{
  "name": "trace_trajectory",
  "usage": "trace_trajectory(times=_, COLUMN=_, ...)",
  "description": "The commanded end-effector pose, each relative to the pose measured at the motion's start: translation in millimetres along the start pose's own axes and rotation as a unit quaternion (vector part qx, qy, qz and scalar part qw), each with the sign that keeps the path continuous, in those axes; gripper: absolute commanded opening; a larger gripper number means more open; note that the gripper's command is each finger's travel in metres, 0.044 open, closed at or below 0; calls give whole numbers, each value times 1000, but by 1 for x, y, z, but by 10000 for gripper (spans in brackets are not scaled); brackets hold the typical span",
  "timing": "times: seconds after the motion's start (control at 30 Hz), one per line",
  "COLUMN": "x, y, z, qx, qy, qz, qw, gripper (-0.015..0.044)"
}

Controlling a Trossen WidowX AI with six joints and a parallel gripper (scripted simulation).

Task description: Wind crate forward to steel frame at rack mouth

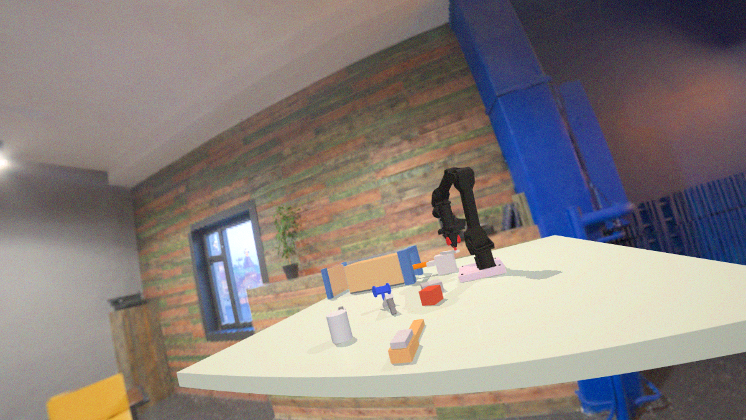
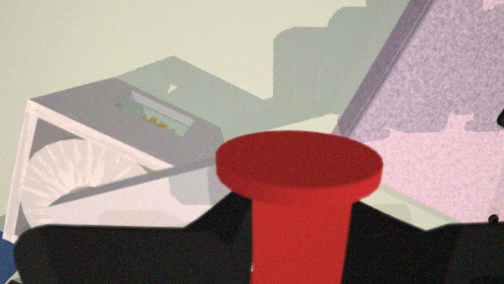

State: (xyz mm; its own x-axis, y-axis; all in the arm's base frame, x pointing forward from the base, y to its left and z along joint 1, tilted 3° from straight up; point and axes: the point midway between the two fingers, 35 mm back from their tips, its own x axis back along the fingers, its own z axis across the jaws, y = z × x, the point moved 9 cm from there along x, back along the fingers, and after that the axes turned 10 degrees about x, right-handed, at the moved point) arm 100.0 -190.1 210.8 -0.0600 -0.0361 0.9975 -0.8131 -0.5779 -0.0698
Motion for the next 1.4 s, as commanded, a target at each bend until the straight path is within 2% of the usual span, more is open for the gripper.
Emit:
trace_trajectory(times=0.0, x=0, y=10, z=2, qx=-7, qy=1, qz=-15, qw=1000, gripper=0)
trace_trajectory(times=1.37, x=2, y=48, z=20, qx=-7, qy=2, qz=-17, qw=1000, gripper=0)
